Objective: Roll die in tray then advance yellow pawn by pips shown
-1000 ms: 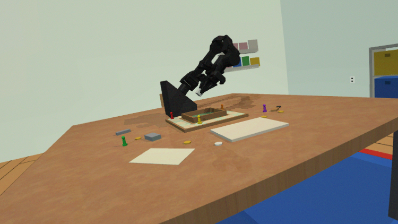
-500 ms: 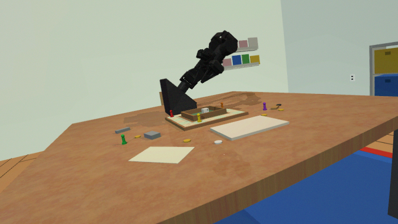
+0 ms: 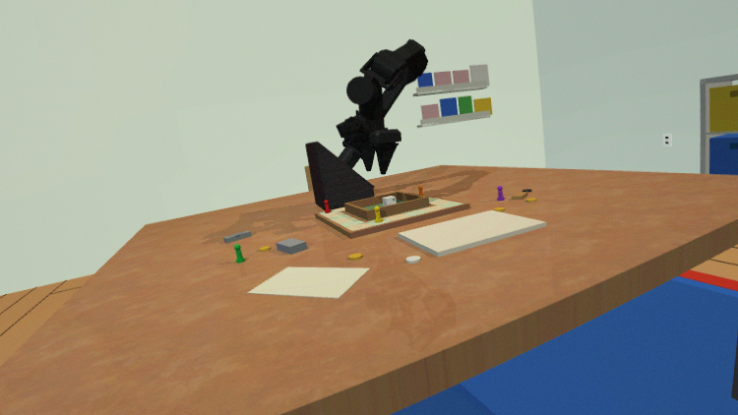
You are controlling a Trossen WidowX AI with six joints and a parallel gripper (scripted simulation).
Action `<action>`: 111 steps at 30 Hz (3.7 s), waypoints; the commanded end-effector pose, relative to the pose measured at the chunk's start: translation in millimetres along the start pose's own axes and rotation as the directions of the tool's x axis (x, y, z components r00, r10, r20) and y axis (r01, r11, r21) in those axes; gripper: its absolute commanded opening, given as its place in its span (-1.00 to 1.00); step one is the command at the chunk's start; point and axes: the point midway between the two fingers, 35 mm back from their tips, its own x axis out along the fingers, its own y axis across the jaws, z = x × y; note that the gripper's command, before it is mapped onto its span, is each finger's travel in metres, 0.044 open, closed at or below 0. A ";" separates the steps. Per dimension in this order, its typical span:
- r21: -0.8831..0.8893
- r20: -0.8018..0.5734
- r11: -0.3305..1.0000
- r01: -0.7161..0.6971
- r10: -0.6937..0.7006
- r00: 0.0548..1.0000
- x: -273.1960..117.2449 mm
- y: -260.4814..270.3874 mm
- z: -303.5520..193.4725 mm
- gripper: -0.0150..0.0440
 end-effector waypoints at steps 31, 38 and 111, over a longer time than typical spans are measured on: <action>-0.998 -0.061 -0.020 -0.060 0.051 0.997 23.7 122.1 56.8 0.19; -0.998 -0.062 -0.020 -0.061 0.051 0.997 38.6 122.9 55.8 0.19; -0.998 -0.054 -0.017 -0.053 0.049 0.997 -44.3 117.7 45.7 -0.49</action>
